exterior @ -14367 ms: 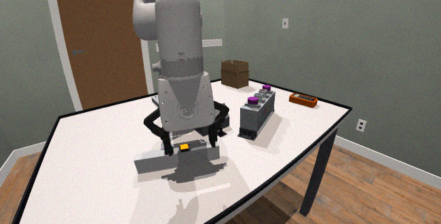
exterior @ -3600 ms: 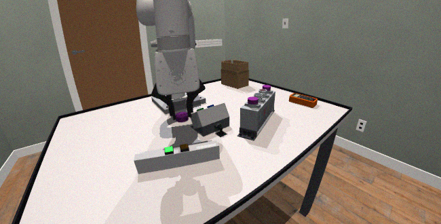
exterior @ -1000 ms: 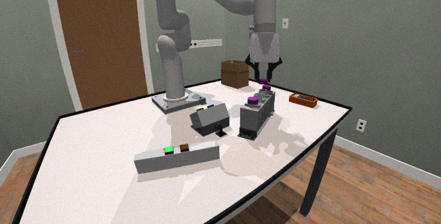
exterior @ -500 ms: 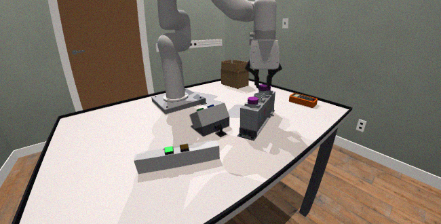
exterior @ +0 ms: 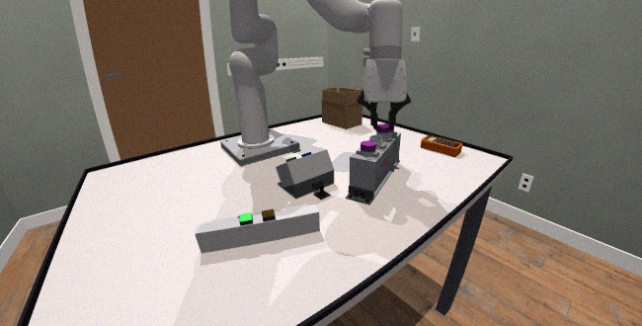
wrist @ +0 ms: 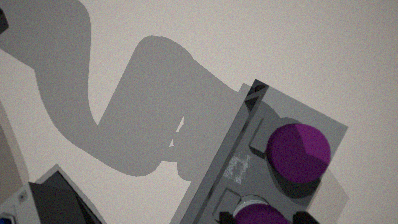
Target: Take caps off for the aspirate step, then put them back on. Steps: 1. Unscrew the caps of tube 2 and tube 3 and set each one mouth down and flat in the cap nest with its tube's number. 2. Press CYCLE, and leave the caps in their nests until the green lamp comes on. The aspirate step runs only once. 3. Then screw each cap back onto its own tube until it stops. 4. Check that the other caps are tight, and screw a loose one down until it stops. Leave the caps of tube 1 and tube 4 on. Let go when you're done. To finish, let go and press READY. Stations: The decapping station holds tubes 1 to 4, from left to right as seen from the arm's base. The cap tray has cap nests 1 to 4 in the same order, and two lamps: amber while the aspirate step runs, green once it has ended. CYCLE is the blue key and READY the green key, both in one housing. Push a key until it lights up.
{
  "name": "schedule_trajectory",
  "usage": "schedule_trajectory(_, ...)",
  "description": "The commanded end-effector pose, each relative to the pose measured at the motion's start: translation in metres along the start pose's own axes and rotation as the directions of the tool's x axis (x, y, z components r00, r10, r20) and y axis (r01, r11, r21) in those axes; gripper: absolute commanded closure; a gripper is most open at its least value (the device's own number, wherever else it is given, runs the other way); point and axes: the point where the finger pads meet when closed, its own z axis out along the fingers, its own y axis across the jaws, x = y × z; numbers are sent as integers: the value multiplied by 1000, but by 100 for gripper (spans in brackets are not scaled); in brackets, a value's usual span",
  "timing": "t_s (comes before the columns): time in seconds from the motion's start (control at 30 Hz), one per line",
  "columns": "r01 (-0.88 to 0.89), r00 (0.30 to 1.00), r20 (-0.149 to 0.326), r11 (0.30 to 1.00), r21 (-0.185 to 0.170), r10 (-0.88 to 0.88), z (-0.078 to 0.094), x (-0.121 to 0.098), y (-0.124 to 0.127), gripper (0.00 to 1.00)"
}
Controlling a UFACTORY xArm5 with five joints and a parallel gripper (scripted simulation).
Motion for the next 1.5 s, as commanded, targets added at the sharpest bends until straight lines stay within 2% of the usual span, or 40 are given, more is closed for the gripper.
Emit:
schedule_trajectory(0.0, 0, 1000, 10, 1000, -1, 0, 0, -1, 1, 100)
schedule_trajectory(0.97, 0, 1000, 10, 1000, -1, 0, 7, -1, 1, 100)
schedule_trajectory(1.0, 0, 1000, 10, 1000, -1, 0, 7, -1, 1, 54)
schedule_trajectory(1.47, 0, 1000, 10, 1000, -1, 0, 7, -1, 1, 54)
